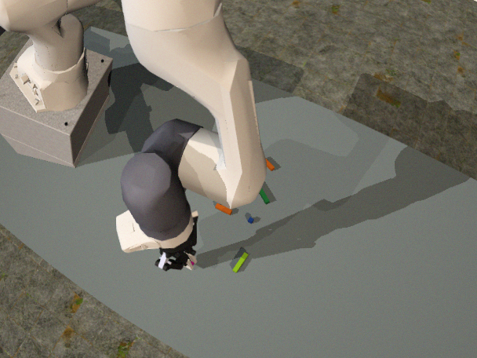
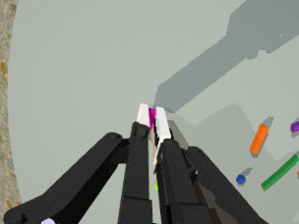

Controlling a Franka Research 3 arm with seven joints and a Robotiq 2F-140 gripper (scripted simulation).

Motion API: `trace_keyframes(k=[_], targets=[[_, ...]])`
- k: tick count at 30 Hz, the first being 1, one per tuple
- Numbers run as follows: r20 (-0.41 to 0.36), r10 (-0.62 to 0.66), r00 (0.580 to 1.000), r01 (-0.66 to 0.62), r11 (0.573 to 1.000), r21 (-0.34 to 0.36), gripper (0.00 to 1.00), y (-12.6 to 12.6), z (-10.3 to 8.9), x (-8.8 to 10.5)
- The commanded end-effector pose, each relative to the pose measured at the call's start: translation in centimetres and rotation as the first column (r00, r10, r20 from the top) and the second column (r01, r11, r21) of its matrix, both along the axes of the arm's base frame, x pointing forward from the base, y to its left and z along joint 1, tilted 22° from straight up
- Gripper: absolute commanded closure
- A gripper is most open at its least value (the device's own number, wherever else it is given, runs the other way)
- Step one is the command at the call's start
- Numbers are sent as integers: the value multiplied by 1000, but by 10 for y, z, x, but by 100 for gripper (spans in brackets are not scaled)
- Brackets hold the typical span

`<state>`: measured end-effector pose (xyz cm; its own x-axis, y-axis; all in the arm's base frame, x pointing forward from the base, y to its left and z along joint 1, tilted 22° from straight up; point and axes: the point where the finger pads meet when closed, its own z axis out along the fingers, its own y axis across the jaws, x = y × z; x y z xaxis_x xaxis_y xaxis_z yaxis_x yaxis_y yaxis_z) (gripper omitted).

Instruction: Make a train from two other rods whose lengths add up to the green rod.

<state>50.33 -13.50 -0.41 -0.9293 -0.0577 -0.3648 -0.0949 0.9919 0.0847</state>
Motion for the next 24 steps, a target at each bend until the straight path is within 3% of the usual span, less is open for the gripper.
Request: trace_keyframes(k=[1,24], targets=[[1,5,1000,-5,1000,-3,97,1,-2,1],[1,5,1000,-5,1000,-3,97,2,-11,4]])
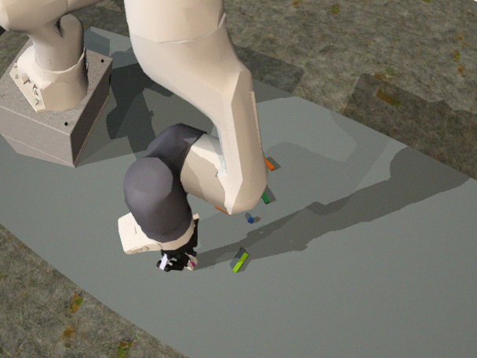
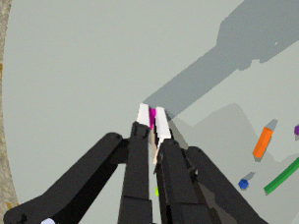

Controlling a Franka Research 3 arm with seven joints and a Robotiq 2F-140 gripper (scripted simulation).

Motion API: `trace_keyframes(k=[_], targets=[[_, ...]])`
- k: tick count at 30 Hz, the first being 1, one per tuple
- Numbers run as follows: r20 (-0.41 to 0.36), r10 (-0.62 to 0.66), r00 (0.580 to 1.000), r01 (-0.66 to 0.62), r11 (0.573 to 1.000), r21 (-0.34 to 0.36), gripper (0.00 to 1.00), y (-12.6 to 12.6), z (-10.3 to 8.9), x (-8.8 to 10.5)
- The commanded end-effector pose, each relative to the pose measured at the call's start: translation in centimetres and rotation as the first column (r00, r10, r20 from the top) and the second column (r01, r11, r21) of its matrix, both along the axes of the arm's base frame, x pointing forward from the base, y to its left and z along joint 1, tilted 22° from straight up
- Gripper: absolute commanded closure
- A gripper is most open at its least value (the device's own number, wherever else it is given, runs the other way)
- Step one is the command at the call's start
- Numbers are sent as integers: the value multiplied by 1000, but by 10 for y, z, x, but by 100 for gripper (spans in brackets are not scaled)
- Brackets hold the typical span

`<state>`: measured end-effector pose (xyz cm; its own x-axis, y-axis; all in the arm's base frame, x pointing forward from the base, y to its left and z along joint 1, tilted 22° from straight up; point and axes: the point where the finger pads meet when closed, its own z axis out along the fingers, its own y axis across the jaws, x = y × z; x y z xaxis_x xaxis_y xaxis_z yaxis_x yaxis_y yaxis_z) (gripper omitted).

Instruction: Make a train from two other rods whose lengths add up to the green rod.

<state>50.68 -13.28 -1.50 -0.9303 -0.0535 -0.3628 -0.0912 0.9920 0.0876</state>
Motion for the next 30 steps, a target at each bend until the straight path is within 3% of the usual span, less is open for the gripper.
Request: trace_keyframes(k=[1,30], targets=[[3,8,1000,-8,1000,-5,97,0,0,0],[3,8,1000,-8,1000,-5,95,0,0,0]])
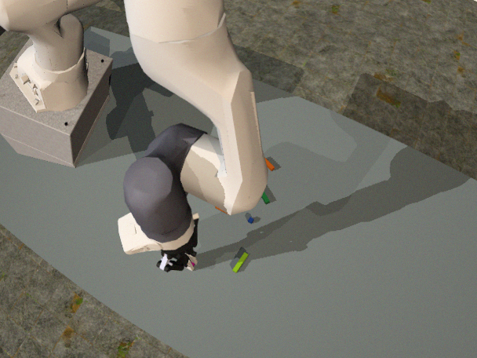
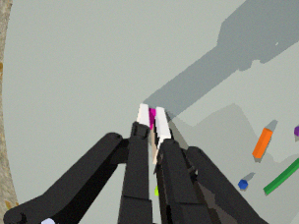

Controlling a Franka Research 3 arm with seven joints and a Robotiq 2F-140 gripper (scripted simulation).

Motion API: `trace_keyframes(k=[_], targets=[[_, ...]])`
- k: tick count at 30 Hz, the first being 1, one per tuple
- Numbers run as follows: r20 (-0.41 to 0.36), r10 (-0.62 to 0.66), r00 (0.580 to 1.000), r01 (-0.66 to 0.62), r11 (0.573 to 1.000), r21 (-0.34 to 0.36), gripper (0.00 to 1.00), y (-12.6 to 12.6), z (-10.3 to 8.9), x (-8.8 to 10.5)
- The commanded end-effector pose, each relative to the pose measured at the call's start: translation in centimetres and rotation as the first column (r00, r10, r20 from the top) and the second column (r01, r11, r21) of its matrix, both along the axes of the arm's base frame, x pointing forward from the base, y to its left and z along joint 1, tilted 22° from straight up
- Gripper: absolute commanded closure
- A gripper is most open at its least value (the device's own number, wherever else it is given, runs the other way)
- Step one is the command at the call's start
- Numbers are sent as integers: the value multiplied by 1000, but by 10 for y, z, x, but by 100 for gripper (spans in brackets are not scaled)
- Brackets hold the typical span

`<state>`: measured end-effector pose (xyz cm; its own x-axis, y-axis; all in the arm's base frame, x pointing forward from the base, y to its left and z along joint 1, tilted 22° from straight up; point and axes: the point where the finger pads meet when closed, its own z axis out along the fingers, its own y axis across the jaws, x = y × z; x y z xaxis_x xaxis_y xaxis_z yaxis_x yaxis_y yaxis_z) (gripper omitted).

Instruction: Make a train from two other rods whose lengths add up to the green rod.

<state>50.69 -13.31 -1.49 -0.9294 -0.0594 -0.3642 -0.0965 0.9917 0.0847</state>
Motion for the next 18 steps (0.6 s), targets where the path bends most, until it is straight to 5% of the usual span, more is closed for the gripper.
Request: trace_keyframes(k=[1,18], targets=[[1,3,1000,-3,1000,-3,95,0,0,0],[1,3,1000,-3,1000,-3,85,0,0,0]])
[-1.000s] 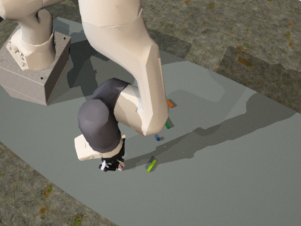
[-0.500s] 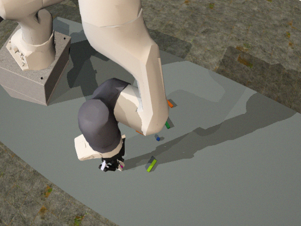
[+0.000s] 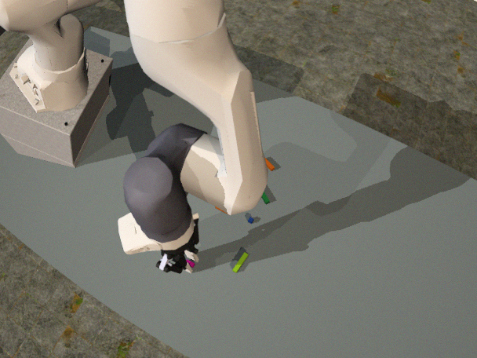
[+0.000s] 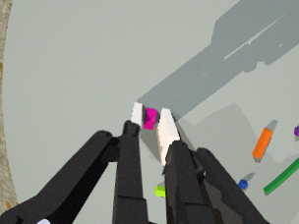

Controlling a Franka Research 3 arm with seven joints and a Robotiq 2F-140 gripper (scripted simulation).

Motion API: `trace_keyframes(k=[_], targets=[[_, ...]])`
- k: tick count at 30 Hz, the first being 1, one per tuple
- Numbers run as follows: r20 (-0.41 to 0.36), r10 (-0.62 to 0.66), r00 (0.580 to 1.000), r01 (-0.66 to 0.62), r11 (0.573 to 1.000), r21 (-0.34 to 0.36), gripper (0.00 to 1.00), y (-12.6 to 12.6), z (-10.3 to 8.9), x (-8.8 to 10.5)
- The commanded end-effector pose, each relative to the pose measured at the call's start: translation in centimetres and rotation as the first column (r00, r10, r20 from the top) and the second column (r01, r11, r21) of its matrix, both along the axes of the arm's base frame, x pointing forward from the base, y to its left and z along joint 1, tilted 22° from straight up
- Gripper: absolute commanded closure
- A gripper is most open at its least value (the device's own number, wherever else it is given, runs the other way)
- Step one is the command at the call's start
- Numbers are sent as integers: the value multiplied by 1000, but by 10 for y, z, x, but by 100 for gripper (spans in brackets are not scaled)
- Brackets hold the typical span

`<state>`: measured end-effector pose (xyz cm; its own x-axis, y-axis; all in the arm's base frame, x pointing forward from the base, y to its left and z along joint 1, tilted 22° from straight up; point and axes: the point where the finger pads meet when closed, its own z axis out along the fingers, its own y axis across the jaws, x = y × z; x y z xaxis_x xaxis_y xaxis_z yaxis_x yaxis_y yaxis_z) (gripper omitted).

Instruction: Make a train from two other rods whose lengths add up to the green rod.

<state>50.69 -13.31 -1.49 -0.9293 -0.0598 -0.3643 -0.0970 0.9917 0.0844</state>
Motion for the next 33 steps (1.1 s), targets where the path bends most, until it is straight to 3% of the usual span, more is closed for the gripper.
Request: trace_keyframes(k=[1,13,25,33], targets=[[1,3,1000,-3,1000,-2,85,0,0,0],[1,3,1000,-3,1000,-2,85,-1,7,-2],[1,3,1000,-3,1000,-2,85,-7,61,-23],[1,3,1000,-3,1000,-2,85,-10,80,-31]])
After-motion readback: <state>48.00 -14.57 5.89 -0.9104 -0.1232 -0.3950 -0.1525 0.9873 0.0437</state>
